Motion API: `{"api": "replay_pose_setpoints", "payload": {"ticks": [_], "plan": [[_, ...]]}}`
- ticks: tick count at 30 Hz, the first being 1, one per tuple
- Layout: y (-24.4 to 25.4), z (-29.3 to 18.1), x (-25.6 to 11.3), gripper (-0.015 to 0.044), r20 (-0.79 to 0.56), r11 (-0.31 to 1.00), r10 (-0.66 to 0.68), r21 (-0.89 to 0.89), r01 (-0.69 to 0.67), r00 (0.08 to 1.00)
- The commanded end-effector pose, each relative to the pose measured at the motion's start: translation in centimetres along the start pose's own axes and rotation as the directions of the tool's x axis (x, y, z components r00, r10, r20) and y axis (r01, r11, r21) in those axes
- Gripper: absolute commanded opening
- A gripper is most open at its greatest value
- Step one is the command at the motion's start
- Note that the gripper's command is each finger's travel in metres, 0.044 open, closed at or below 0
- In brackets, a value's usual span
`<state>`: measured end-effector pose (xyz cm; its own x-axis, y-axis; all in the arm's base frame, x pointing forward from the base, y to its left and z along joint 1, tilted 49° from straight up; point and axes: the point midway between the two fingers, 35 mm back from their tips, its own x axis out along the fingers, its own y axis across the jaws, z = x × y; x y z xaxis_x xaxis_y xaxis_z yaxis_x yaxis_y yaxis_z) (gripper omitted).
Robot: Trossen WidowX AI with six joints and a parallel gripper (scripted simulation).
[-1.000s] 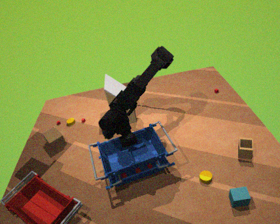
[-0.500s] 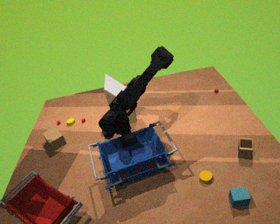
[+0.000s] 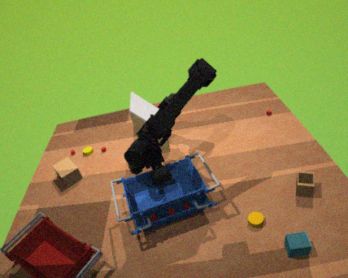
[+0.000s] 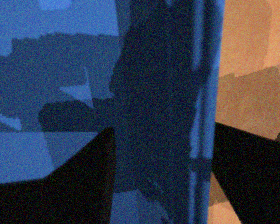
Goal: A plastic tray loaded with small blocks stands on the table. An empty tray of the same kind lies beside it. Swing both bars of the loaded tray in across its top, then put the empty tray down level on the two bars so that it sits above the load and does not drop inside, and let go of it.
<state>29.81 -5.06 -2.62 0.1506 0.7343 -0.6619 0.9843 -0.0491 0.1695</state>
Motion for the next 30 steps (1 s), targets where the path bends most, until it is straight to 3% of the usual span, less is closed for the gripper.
{"api": "replay_pose_setpoints", "payload": {"ticks": [1, 11, 20, 30], "plan": [[-0.1, 0.0, 0.0, 0.0293, 0.002, 1.0, -0.003, 0.004, 0.003, 1.0], [-0.1, 0.0, 0.0, 0.044, 0.002, 1.0, -0.003, 0.004, 0.003, 1.0], [0.1, 0.1, -0.6, 0.044, 0.002, 1.0, 0.0, 0.001, 0.0, 1.0], [0.4, 0.4, -7.1, 0.044, 0.011, 1.0, -0.003, 0.004, 0.003, 1.0]]}}
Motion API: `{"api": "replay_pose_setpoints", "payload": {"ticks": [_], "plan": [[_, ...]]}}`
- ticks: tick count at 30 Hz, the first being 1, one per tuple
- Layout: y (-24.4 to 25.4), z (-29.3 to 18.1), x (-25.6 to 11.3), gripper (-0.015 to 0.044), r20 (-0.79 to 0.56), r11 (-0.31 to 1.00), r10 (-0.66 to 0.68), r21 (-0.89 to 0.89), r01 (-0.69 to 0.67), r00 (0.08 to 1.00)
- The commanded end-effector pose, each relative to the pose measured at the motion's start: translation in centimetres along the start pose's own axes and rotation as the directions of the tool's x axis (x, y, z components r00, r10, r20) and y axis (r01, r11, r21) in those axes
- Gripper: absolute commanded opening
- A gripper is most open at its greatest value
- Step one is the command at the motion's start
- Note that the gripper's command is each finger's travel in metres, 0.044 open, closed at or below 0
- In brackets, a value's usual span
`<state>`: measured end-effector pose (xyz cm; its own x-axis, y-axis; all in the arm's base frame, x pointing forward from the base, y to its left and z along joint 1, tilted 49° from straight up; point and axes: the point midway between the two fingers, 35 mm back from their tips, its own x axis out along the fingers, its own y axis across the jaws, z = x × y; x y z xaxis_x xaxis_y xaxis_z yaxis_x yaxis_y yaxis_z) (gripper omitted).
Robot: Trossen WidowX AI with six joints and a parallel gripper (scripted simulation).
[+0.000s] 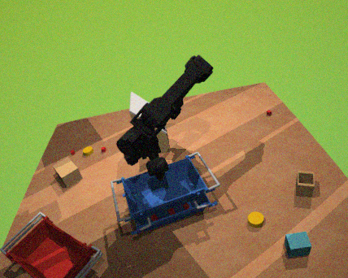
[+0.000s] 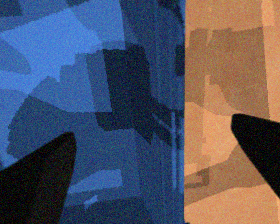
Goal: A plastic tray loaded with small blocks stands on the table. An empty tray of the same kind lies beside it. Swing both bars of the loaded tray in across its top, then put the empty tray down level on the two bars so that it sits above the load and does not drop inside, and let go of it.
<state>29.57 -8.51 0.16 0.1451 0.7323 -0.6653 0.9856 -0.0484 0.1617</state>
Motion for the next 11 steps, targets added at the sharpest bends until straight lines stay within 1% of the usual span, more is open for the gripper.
{"api": "replay_pose_setpoints", "payload": {"ticks": [1, 6, 10, 11], "plan": [[0.0, 0.1, -3.4, 0.044, 0.007, 1.0, 0.003, -0.001, -0.003, 1.0], [-0.4, -0.2, -6.5, 0.044, 0.004, 1.0, 0.001, 0.0, -0.001, 1.0], [-0.4, -0.2, -6.6, 0.044, 0.004, 1.0, 0.001, -0.001, -0.001, 1.0], [-0.5, -0.1, -6.0, 0.044, 0.004, 1.0, 0.005, 0.002, -0.005, 1.0]]}}
